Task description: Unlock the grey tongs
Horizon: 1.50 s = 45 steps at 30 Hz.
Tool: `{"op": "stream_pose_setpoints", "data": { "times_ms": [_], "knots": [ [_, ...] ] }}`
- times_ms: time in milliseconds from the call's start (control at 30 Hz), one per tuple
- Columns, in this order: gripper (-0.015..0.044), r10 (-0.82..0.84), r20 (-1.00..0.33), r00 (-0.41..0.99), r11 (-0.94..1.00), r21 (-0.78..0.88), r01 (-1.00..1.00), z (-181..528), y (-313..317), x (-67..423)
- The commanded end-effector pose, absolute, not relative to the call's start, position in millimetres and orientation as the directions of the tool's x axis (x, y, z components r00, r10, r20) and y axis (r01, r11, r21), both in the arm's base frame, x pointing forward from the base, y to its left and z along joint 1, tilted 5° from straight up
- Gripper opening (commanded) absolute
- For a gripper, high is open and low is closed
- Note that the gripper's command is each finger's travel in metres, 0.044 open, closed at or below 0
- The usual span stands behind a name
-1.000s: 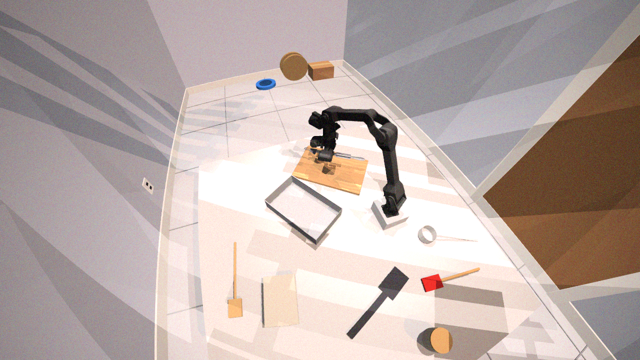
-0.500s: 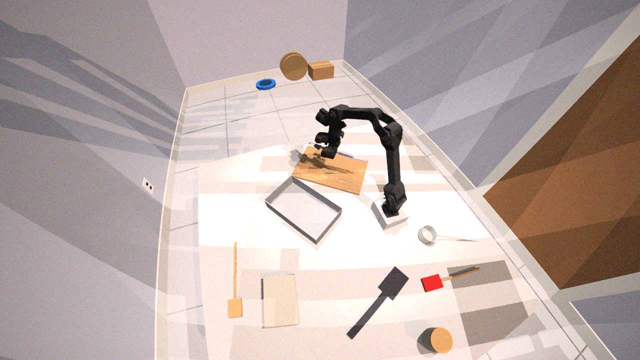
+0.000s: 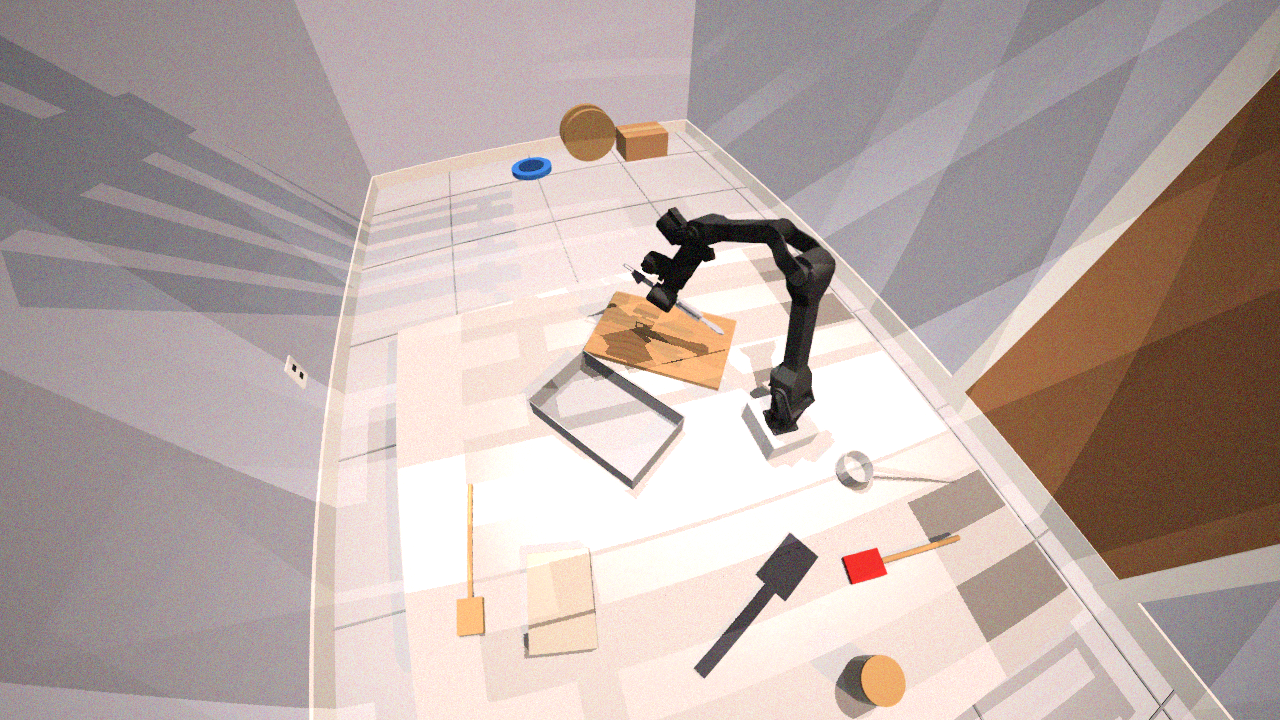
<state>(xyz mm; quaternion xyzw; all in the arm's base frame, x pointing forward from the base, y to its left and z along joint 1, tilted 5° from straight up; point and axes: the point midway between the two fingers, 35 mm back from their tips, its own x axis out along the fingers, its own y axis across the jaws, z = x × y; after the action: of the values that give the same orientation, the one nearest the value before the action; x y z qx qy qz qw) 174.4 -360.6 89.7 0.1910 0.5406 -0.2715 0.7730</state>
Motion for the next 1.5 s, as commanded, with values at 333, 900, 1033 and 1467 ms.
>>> {"op": "stream_pose_setpoints", "data": {
  "times_ms": [333,900,1033,1467],
  "knots": [
    [-0.015,-0.388,-0.767,0.511,0.776,0.027,0.631,122,-361,171],
    [-0.015,-0.516,-0.486,0.705,0.815,-0.025,0.579,159,-341,158],
    [-0.015,-0.53,-0.416,0.739,0.825,-0.054,0.562,167,-332,155],
    [-0.015,-0.534,-0.389,0.751,0.829,-0.065,0.555,170,-329,153]
  ]
}}
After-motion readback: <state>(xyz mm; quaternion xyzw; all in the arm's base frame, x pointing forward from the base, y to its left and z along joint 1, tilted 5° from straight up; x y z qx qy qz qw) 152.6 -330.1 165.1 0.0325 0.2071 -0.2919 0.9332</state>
